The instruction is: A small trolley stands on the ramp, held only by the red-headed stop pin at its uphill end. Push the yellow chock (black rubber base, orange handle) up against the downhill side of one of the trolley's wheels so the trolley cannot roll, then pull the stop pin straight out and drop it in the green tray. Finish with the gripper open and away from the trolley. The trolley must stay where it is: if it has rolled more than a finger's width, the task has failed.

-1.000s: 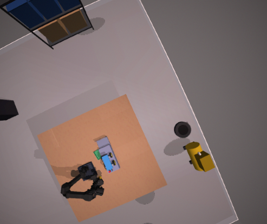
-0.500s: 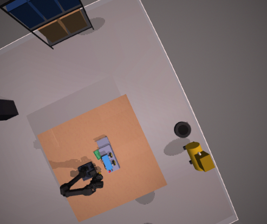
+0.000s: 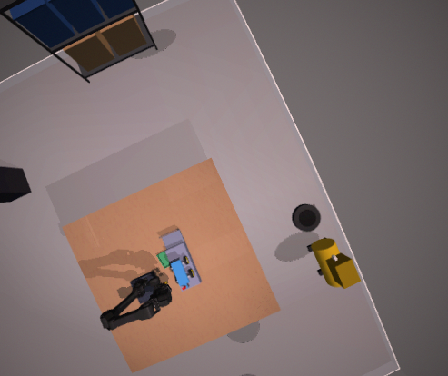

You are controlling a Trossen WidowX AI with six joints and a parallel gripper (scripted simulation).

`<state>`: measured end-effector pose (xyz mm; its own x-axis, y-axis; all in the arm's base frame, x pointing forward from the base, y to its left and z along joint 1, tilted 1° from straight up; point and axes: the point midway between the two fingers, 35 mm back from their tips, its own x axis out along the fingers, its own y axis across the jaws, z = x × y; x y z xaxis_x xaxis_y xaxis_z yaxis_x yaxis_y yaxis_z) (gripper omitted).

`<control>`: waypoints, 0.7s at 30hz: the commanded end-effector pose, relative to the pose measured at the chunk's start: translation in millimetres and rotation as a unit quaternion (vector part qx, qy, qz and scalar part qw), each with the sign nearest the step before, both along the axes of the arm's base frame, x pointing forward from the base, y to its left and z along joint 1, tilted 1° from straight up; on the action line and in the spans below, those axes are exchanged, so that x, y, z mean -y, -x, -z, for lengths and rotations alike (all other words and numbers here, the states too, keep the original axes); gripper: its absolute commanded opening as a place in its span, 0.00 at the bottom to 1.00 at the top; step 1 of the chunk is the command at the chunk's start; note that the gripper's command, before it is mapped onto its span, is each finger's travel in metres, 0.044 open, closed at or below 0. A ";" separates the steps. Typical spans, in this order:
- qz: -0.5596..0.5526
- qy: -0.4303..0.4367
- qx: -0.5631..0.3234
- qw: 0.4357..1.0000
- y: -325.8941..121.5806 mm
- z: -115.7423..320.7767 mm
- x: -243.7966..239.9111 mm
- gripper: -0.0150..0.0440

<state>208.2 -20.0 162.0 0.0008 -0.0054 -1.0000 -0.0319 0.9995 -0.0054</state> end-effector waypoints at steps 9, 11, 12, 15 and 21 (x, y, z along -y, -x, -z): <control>0.002 -0.005 0.001 1.000 -8.1 3.2 -40.5 0.25; 0.002 -0.006 0.001 1.000 -9.5 3.8 -47.8 0.25; 0.002 -0.006 0.001 1.000 -10.2 4.1 -51.3 0.25; 0.002 -0.007 0.001 1.000 -12.2 5.0 -62.1 0.25; 0.002 -0.008 0.001 1.000 -16.2 7.0 -83.5 0.25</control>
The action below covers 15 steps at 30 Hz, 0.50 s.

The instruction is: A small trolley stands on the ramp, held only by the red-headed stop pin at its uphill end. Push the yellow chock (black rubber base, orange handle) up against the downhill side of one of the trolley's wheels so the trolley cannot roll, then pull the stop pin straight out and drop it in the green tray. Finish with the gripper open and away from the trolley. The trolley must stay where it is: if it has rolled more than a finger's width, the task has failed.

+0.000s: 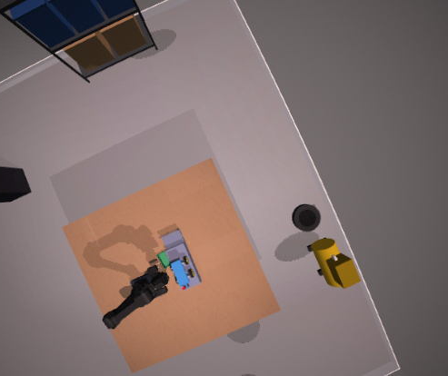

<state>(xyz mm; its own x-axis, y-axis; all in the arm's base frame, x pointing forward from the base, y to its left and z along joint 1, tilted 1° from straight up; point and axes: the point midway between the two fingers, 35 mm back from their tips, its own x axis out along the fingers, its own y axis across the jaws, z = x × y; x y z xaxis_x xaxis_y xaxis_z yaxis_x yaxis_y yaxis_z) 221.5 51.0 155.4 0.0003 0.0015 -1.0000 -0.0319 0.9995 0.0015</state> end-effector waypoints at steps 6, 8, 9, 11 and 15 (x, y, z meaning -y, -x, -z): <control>0.002 -0.005 0.002 1.000 -7.3 2.1 -35.1 0.25; 0.002 -0.006 0.002 1.000 -8.8 2.6 -42.7 0.25; 0.002 -0.006 0.002 1.000 -9.6 2.8 -46.5 0.25; 0.002 -0.007 0.002 1.000 -11.3 3.3 -54.5 0.25; 0.002 -0.007 0.002 1.000 -14.5 4.1 -69.8 0.25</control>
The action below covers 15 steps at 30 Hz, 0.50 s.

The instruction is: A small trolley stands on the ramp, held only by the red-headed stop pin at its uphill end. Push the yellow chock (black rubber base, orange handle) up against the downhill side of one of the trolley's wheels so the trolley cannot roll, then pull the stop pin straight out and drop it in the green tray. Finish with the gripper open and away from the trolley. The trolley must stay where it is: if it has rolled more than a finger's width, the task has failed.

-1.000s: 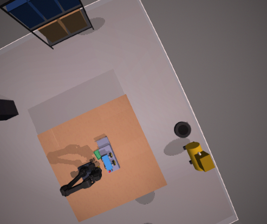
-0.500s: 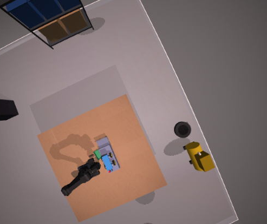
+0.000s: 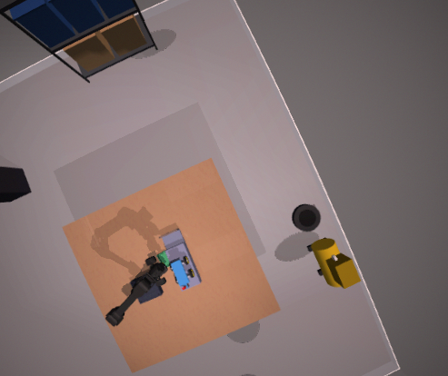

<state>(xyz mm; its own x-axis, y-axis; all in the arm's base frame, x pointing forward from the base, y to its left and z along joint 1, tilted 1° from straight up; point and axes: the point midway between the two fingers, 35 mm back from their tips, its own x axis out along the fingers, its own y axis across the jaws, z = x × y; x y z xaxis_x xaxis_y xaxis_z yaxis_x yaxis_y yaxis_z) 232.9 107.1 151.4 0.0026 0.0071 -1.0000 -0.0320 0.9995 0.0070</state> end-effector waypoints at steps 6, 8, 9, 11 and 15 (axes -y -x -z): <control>0.002 -0.006 0.001 1.000 -7.9 0.8 -36.4 0.25; 0.002 -0.006 0.001 1.000 -9.6 0.9 -44.1 0.25; 0.002 -0.006 0.001 1.000 -10.3 0.9 -47.9 0.25; 0.002 -0.004 0.001 1.000 -10.8 1.0 -50.5 0.25; 0.002 0.035 0.002 0.999 -10.7 1.1 -54.0 0.25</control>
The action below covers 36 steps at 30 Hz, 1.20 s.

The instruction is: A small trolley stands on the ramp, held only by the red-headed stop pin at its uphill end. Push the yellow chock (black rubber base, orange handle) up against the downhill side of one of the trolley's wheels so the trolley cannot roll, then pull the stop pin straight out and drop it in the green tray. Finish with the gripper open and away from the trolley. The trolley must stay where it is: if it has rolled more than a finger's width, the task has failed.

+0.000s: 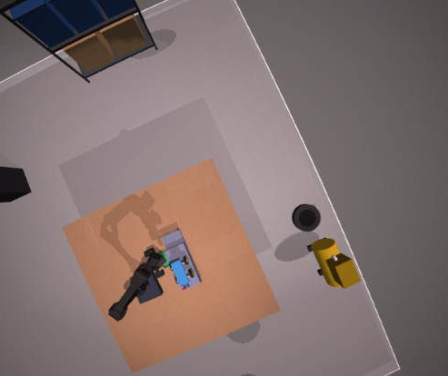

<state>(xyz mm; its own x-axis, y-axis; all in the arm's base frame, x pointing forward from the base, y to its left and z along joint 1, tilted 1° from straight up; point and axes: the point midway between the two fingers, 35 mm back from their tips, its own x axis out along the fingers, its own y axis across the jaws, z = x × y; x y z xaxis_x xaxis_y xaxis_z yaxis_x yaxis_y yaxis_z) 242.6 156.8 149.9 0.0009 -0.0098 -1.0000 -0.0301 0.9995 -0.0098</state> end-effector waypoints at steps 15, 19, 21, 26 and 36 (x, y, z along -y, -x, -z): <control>0.001 0.036 0.005 0.999 -24.8 4.2 -8.3 0.25; 0.001 0.036 0.005 0.999 -30.9 5.2 -8.7 0.25; 0.001 0.036 0.005 0.999 -30.8 5.6 -8.6 0.25; 0.001 0.037 0.005 0.999 -29.7 17.0 -8.1 0.25; 0.001 0.037 0.005 0.999 -30.5 41.1 -7.2 0.25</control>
